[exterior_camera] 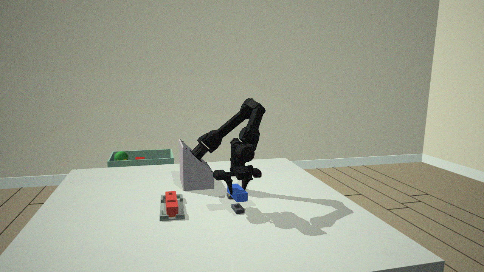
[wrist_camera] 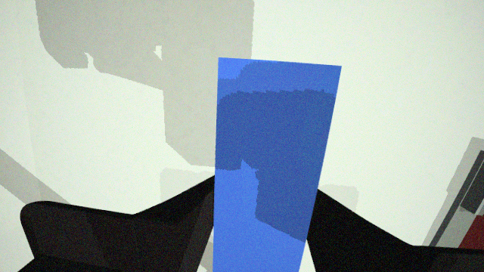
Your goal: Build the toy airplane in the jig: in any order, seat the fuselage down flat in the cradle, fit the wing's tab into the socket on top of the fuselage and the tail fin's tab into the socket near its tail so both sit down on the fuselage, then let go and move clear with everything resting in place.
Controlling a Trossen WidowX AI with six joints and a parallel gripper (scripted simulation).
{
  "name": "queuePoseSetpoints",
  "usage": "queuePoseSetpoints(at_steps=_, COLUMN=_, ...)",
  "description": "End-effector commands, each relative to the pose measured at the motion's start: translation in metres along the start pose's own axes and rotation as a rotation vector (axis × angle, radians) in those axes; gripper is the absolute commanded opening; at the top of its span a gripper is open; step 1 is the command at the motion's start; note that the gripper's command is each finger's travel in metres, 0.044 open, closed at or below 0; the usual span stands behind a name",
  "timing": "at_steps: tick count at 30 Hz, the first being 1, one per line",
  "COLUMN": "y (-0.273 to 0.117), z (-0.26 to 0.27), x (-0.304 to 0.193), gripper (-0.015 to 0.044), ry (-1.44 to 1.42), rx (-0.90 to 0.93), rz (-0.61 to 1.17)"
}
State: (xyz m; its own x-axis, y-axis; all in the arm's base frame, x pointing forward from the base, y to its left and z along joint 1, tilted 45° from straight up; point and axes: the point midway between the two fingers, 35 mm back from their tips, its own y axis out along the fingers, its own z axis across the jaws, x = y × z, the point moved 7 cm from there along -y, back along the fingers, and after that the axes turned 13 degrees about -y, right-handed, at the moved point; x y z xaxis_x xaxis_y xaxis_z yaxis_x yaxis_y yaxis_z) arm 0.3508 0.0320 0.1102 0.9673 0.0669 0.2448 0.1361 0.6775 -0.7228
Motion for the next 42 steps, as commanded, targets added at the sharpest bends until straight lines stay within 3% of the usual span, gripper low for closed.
queuePoseSetpoints(at_steps=1, y=-0.013, z=0.001, x=0.002, gripper=0.0, ry=-0.01, rx=0.0, rz=-0.005)
queuePoseSetpoints(at_steps=23, y=-0.078, z=0.004, x=-0.004, gripper=0.0, ry=-0.007, rx=0.026, rz=0.028)
queuePoseSetpoints(at_steps=42, y=-0.073, z=-0.044, x=-0.012, gripper=0.0, ry=-0.249, rx=0.013, rz=0.029)
